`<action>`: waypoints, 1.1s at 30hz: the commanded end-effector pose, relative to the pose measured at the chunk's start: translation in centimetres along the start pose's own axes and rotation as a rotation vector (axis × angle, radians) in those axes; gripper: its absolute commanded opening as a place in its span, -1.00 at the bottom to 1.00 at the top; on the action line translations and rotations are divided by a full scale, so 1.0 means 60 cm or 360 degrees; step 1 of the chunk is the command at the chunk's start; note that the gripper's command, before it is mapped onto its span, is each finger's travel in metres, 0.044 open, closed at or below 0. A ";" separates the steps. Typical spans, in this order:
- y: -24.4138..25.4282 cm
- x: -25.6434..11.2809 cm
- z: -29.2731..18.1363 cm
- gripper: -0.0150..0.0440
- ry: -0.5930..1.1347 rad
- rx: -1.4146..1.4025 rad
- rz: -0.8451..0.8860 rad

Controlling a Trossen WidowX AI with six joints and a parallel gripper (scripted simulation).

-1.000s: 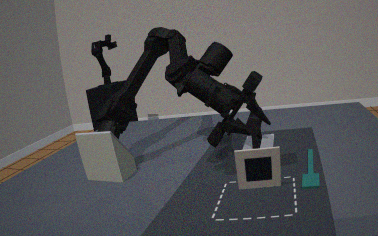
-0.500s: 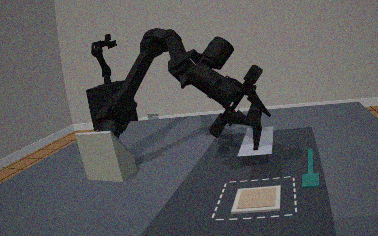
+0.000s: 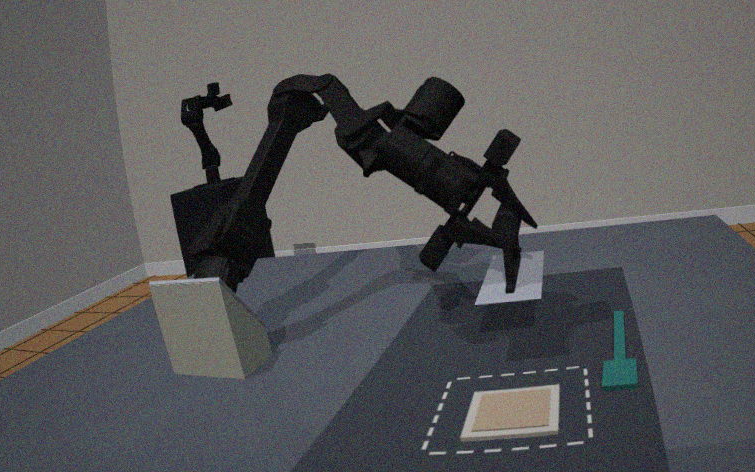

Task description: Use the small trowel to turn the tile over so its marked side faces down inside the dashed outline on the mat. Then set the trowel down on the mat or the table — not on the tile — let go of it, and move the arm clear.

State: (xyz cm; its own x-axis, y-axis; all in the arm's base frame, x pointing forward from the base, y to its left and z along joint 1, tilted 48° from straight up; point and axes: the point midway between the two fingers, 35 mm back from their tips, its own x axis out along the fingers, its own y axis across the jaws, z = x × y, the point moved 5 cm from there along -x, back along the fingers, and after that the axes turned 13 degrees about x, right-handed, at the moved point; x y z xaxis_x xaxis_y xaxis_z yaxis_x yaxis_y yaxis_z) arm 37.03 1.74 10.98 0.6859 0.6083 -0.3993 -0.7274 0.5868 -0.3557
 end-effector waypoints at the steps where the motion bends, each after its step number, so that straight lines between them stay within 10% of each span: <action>1: -0.006 -0.004 0.003 -0.49 0.0003 -0.0003 -0.0025; 33: -0.001 -0.001 0.003 -0.49 -0.0004 -0.0004 -0.0004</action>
State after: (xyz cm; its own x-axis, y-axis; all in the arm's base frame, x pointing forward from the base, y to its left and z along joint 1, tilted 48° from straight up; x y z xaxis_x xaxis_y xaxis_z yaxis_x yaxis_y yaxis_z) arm 37.01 1.83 11.18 0.6863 0.6097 -0.3967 -0.7272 0.5853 -0.3585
